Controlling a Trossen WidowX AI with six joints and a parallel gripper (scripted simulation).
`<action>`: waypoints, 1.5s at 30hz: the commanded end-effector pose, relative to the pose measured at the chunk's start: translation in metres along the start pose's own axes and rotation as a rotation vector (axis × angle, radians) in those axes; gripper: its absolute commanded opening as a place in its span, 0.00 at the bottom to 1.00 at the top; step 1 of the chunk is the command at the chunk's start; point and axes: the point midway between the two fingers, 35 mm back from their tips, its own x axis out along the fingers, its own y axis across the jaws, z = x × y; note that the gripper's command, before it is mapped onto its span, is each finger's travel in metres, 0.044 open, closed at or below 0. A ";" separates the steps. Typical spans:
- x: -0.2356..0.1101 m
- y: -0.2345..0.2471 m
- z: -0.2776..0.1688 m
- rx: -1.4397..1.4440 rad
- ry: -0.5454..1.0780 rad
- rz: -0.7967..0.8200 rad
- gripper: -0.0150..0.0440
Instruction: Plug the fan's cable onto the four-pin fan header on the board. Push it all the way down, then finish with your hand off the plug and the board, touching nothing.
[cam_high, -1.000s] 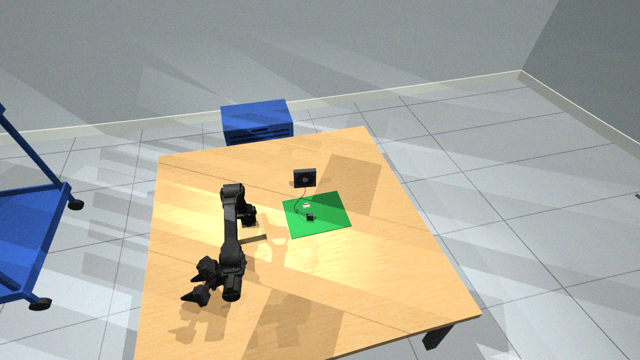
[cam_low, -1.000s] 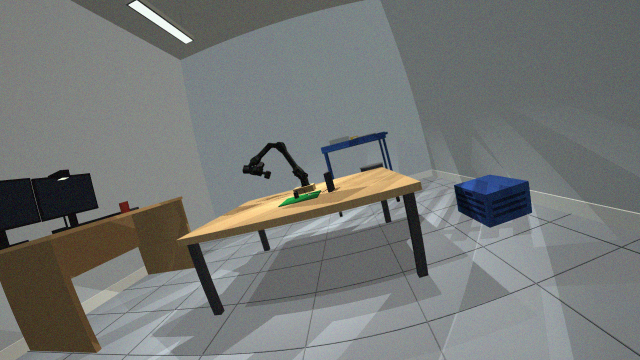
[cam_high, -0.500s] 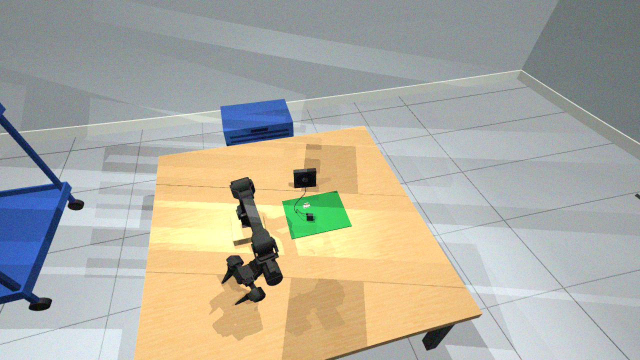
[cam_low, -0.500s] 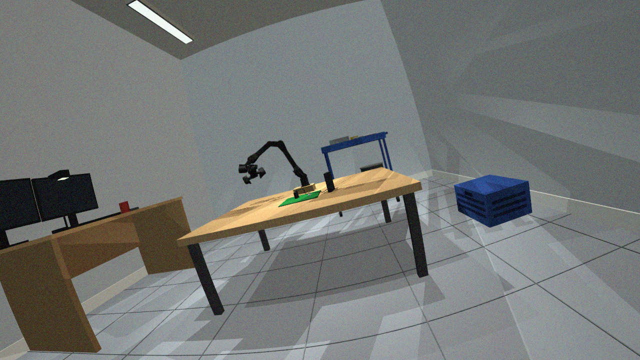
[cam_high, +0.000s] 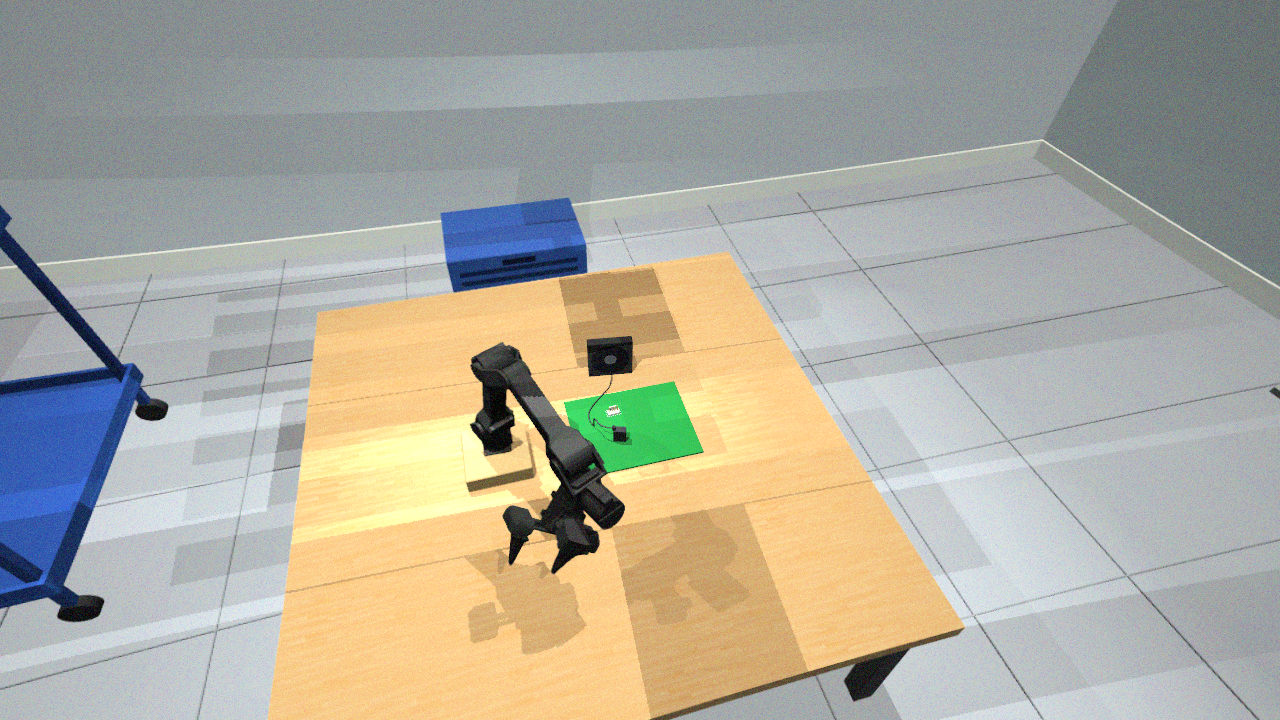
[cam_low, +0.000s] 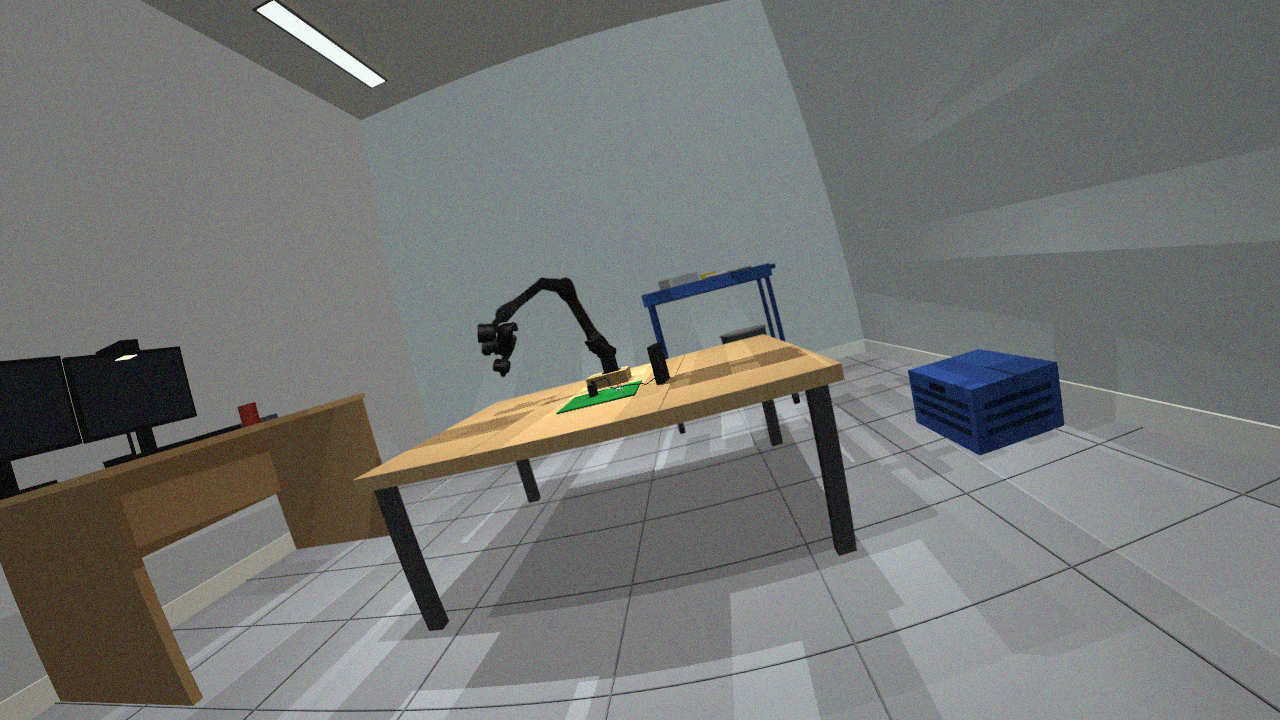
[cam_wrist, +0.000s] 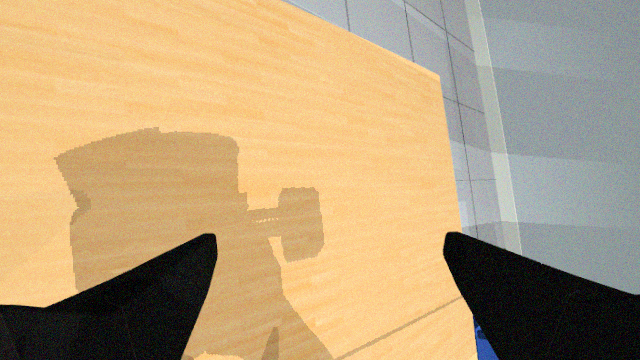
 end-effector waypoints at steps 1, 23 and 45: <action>-0.054 0.049 -0.015 -0.579 -0.088 0.172 1.00; -0.170 0.136 -0.093 -2.055 -0.521 0.376 1.00; -0.266 0.160 -0.208 -3.334 -1.351 0.226 1.00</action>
